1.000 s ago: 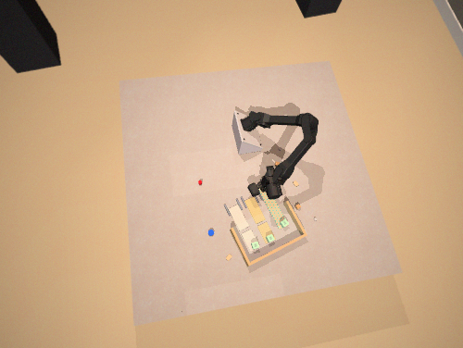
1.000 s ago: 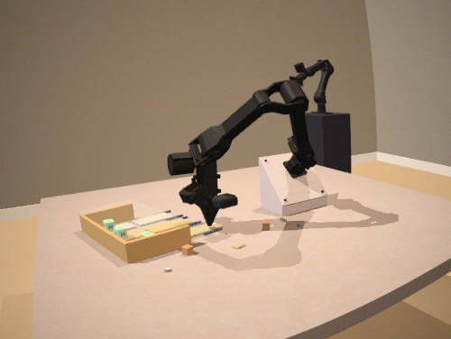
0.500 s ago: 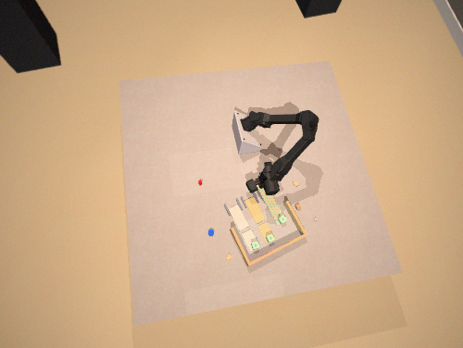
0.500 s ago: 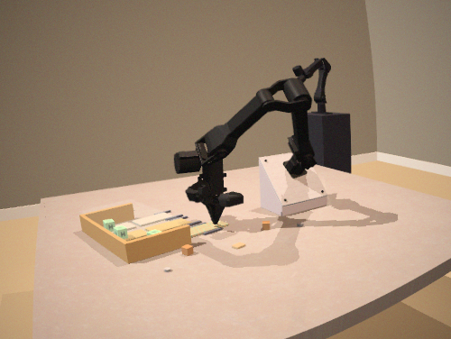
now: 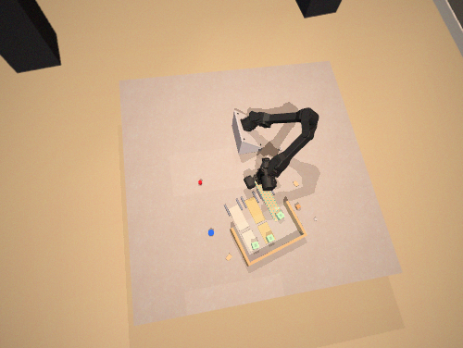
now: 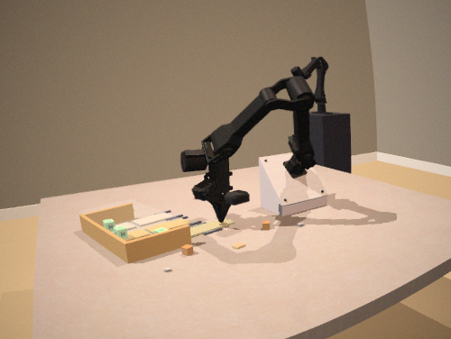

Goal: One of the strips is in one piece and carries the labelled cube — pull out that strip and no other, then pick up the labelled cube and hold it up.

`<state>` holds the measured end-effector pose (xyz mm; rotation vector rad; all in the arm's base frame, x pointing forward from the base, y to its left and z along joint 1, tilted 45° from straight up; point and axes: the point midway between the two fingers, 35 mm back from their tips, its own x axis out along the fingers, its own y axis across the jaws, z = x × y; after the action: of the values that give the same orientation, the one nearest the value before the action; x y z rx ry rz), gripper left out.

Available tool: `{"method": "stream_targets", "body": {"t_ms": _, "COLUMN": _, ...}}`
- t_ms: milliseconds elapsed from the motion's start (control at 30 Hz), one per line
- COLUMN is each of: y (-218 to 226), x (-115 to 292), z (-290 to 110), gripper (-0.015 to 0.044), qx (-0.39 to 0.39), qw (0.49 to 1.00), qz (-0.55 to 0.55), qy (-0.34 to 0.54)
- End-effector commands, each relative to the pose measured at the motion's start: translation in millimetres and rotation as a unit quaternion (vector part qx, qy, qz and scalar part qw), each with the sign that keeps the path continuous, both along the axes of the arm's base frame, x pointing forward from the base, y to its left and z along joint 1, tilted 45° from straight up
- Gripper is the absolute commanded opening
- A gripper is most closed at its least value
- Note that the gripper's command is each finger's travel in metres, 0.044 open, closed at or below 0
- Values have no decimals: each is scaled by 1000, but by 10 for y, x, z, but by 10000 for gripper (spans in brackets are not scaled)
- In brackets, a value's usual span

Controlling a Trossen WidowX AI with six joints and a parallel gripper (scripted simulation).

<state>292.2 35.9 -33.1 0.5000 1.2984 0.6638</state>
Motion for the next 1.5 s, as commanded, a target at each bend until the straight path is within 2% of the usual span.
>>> {"method": "stream_targets", "body": {"t_ms": 0, "y": 42, "x": -138, "z": -51, "gripper": 0, "qx": 2, "qw": 1000, "qz": 6, "qy": 11}}
{"method": "stream_targets", "body": {"t_ms": 1467, "y": 13, "x": -759, "z": -177, "gripper": 0, "qx": 2, "qw": 1000, "qz": 6, "qy": 12}}
